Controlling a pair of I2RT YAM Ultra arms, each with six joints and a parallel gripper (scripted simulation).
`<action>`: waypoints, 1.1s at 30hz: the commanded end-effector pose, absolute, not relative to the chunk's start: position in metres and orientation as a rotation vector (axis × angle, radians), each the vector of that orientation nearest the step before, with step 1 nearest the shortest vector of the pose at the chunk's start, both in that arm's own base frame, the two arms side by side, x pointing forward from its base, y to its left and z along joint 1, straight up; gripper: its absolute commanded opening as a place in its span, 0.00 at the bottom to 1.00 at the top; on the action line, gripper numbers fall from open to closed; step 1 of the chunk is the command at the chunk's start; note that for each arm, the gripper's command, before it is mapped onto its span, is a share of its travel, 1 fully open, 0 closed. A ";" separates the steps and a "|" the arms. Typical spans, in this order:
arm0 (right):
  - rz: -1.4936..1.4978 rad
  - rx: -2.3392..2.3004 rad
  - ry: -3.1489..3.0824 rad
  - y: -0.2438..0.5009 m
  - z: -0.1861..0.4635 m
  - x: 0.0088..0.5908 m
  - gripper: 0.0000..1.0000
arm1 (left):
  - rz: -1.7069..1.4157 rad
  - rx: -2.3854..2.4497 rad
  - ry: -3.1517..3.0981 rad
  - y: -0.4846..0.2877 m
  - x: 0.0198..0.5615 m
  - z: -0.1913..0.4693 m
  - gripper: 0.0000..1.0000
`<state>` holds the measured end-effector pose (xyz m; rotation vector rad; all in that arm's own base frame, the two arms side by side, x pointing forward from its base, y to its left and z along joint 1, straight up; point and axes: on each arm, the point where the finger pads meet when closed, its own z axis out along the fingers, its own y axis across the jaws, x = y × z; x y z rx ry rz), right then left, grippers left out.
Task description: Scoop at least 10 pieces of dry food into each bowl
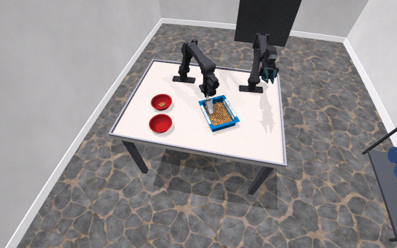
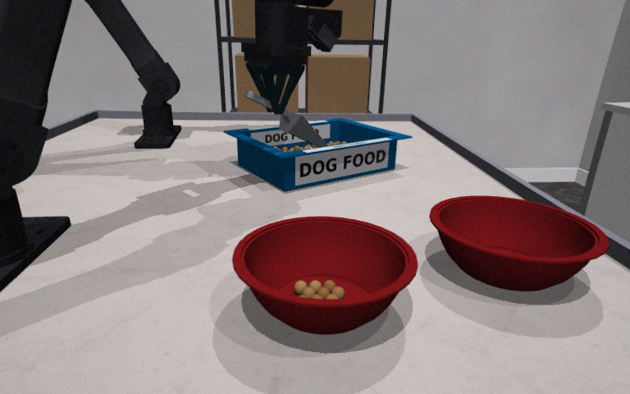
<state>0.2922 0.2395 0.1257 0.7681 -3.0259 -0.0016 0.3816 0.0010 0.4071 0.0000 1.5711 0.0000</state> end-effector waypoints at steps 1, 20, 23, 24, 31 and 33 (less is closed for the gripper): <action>-0.044 0.766 -3.089 0.242 0.146 0.301 0.00 | 0.000 0.000 1.552 0.001 0.378 0.416 0.26; -0.049 0.767 -3.095 0.243 0.148 0.303 0.00 | -0.304 0.007 1.668 -0.028 0.406 0.342 0.26; -0.049 0.767 -3.095 0.243 0.148 0.303 0.00 | -0.435 0.008 1.678 -0.039 0.408 0.324 0.26; -0.049 0.767 -3.095 0.243 0.148 0.303 0.00 | -0.478 0.004 1.697 -0.042 0.409 0.312 0.26; -0.049 0.767 -3.095 0.243 0.148 0.303 0.00 | -0.802 -0.052 1.834 -0.066 0.400 0.234 0.26; -0.049 0.767 -3.095 0.243 0.148 0.303 0.00 | -0.900 -0.075 1.870 -0.073 0.393 0.213 0.26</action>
